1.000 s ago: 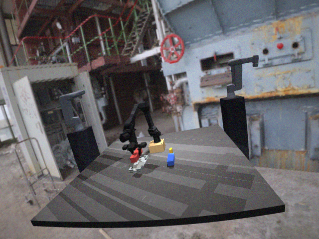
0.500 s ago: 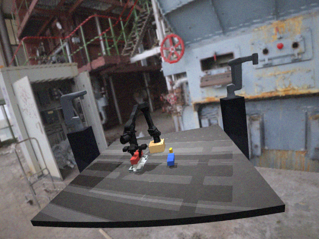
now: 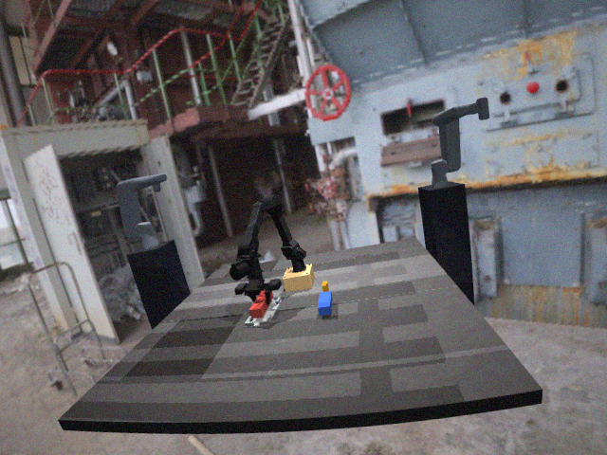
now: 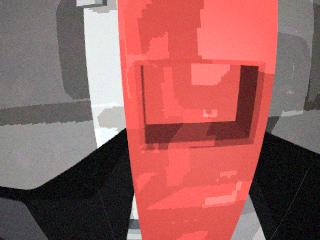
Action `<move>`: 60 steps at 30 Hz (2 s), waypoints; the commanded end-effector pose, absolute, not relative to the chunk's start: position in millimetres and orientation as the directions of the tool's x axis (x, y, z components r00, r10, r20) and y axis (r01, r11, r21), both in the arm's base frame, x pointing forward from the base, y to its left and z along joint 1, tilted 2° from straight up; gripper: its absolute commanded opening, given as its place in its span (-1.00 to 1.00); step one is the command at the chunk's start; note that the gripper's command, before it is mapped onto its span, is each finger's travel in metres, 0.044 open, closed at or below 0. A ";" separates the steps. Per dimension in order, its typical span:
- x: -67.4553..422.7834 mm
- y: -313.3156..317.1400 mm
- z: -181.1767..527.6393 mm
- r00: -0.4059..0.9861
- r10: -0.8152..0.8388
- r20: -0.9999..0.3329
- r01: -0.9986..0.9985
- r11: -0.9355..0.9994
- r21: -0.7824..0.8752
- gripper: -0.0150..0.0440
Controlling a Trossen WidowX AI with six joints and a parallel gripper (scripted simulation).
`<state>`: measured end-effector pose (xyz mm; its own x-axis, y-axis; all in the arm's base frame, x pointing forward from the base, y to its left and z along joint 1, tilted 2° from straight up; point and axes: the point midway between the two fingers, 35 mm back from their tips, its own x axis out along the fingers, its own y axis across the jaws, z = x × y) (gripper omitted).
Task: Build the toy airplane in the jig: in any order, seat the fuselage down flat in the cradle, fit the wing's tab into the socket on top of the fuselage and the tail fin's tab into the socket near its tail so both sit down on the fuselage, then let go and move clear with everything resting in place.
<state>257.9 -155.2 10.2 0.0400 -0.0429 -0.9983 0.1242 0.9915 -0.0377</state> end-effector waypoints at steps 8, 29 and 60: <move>257.5 -155.0 8.9 0.038 -0.042 -0.998 0.124 0.992 -0.037 -0.03; 257.5 -155.0 8.9 0.038 -0.042 -0.998 0.124 0.992 -0.037 1.00; 311.1 -72.6 111.2 0.041 -0.028 -0.999 0.087 0.996 -0.024 1.00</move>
